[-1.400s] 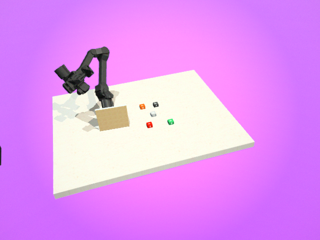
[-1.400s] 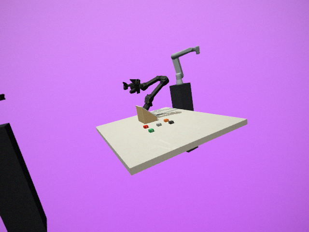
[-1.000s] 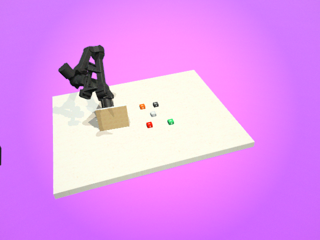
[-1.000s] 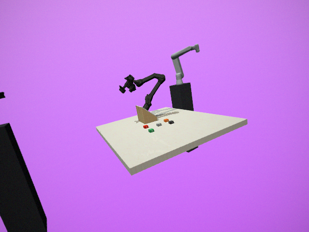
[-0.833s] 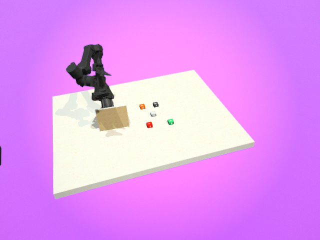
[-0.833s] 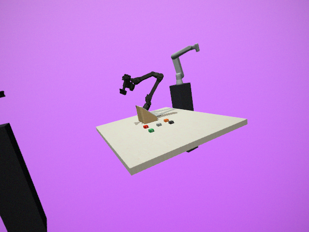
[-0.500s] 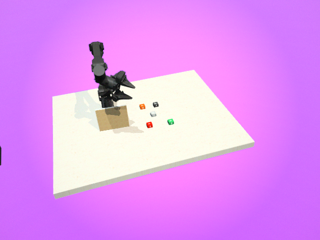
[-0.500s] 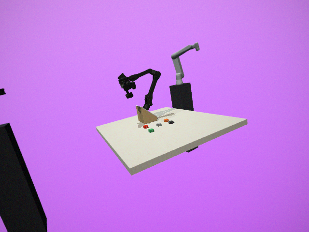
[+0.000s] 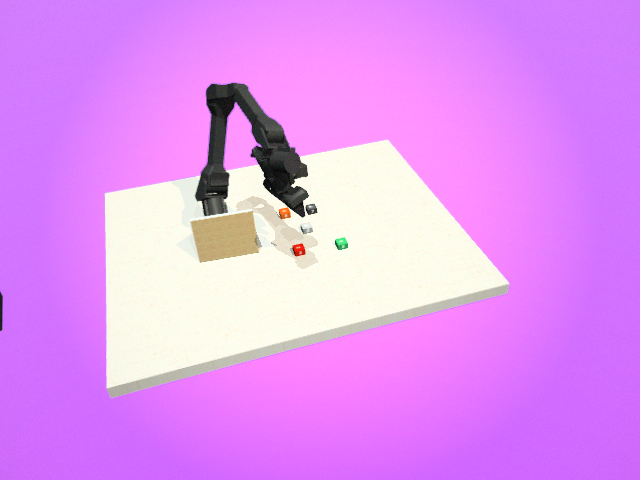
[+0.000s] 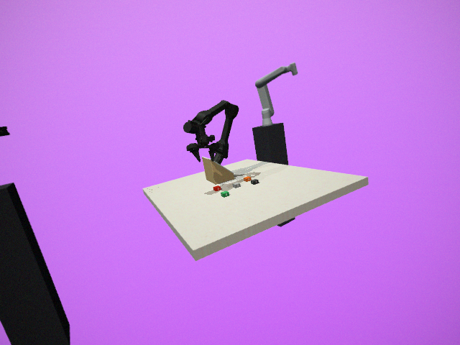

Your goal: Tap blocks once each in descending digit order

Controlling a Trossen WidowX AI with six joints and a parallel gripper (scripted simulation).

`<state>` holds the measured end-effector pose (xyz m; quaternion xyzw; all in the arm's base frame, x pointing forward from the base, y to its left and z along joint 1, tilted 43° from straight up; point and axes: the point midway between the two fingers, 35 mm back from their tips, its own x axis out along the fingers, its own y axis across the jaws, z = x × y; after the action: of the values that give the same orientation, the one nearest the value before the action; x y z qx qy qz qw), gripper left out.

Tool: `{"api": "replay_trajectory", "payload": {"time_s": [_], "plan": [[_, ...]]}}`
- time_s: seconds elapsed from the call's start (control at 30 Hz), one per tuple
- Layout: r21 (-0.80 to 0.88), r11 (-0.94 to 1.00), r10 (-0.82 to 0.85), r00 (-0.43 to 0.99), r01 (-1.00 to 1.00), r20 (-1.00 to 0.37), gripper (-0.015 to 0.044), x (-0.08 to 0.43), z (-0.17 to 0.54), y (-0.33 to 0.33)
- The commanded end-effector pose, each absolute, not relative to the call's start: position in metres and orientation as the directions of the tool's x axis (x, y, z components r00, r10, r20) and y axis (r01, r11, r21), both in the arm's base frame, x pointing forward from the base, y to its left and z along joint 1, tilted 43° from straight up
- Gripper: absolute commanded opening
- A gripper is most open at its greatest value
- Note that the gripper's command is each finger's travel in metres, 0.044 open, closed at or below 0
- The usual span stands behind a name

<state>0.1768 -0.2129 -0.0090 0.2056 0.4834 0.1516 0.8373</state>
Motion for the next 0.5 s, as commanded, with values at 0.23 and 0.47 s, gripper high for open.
{"api": "replay_trajectory", "payload": {"time_s": [0.23,0.47], "plan": [[0.673,0.733,0.652,0.179,0.101,-0.737,0.04,0.1988,-0.0194,-0.1574],[0.673,0.733,0.652,0.179,0.101,-0.737,0.04,0.1988,-0.0194,-0.1574]]}}
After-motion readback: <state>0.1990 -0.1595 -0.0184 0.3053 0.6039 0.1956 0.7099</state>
